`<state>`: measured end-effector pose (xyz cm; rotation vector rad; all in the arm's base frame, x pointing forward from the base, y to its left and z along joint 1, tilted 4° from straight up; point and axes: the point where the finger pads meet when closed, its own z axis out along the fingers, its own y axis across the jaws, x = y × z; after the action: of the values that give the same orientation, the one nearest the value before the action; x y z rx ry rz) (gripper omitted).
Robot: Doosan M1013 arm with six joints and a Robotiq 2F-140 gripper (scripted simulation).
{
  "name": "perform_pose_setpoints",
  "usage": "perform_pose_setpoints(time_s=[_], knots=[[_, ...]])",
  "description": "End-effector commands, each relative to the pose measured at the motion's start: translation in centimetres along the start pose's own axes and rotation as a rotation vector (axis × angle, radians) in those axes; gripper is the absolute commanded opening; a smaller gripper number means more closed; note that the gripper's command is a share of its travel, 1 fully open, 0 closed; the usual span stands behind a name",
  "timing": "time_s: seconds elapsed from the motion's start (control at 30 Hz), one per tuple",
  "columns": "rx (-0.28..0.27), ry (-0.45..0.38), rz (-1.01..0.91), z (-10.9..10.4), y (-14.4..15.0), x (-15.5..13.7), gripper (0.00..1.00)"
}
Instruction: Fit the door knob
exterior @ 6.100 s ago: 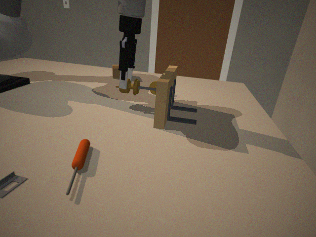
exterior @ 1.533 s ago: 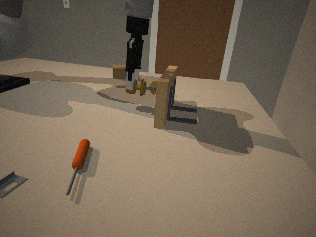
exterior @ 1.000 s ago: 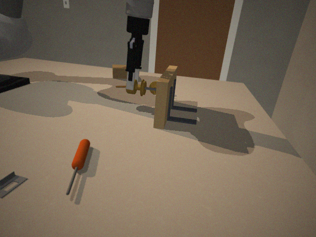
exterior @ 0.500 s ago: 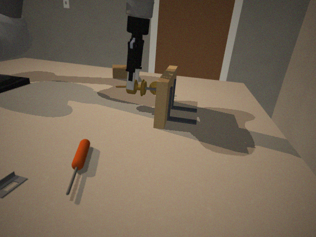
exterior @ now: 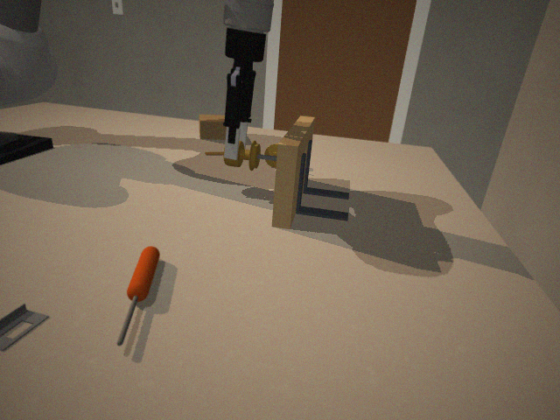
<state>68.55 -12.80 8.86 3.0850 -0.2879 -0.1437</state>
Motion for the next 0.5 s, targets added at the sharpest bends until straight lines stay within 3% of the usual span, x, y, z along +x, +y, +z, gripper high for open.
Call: perform_pose_setpoints(time_s=[0.0, 0.47], knots=[[0.002, -0.004, 0.0, -0.1, -0.23, 0.03, 0.42], [0.002, -0.004, 0.0, -0.11, -0.23, 0.17, 0.42]])
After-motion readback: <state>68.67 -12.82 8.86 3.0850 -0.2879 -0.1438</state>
